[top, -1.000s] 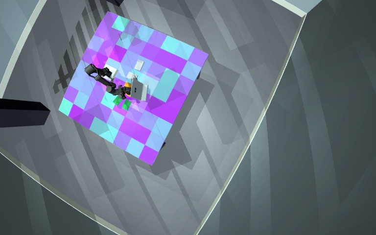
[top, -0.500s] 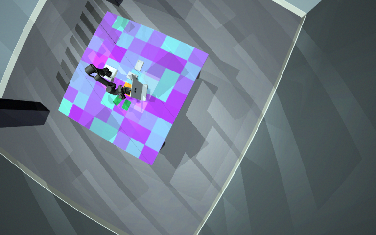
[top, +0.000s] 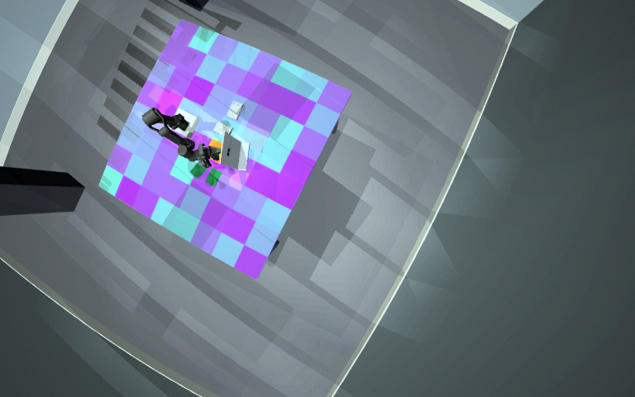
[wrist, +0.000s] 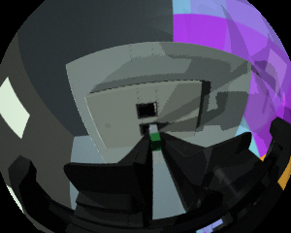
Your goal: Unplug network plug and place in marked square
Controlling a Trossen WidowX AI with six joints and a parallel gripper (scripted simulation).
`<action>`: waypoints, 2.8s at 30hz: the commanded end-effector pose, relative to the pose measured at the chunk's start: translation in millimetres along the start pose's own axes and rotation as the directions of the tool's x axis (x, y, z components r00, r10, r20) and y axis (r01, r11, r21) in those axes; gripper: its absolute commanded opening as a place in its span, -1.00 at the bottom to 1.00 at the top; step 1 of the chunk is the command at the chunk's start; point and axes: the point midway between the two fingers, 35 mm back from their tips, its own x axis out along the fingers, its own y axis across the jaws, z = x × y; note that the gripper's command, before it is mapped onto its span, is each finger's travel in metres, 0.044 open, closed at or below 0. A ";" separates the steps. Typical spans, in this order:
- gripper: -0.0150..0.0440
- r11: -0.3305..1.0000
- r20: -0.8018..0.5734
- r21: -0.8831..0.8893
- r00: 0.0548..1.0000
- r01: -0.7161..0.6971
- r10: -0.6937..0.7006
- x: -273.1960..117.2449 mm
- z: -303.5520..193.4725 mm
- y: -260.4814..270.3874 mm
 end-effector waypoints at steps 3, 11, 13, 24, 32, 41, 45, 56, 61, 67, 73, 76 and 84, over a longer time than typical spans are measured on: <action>-0.49 1.000 0.001 0.004 1.000 0.001 -0.001 -5.9 -1.6 -0.3; -0.49 1.000 0.001 0.004 1.000 0.001 -0.001 -12.1 -3.1 -0.5; -0.49 1.000 0.001 0.004 1.000 0.001 -0.001 -13.5 -3.3 -0.5; -0.49 1.000 0.001 0.004 1.000 0.002 -0.002 -21.1 -4.4 -0.7; -0.49 1.000 0.001 0.004 1.000 0.003 -0.003 -26.7 -5.3 -0.8; -0.49 1.000 0.001 0.003 1.000 0.005 -0.005 -33.0 -6.3 -0.8; -0.49 1.000 0.001 0.003 1.000 0.006 -0.006 -35.7 -6.8 -0.8; -0.49 1.000 0.002 0.003 1.000 0.012 -0.012 -42.8 -8.0 -0.8; -0.49 1.000 0.002 0.003 1.000 0.014 -0.014 -46.0 -8.5 -0.8; -0.49 1.000 0.002 0.003 1.000 0.017 -0.017 -49.9 -9.2 -0.8; -0.49 1.000 0.003 0.003 1.000 0.020 -0.020 -53.7 -9.8 -0.7; -0.49 1.000 0.003 0.003 1.000 0.022 -0.022 -55.6 -10.2 -0.7; -0.49 1.000 0.005 0.002 1.000 0.020 -0.020 -57.8 -9.9 5.1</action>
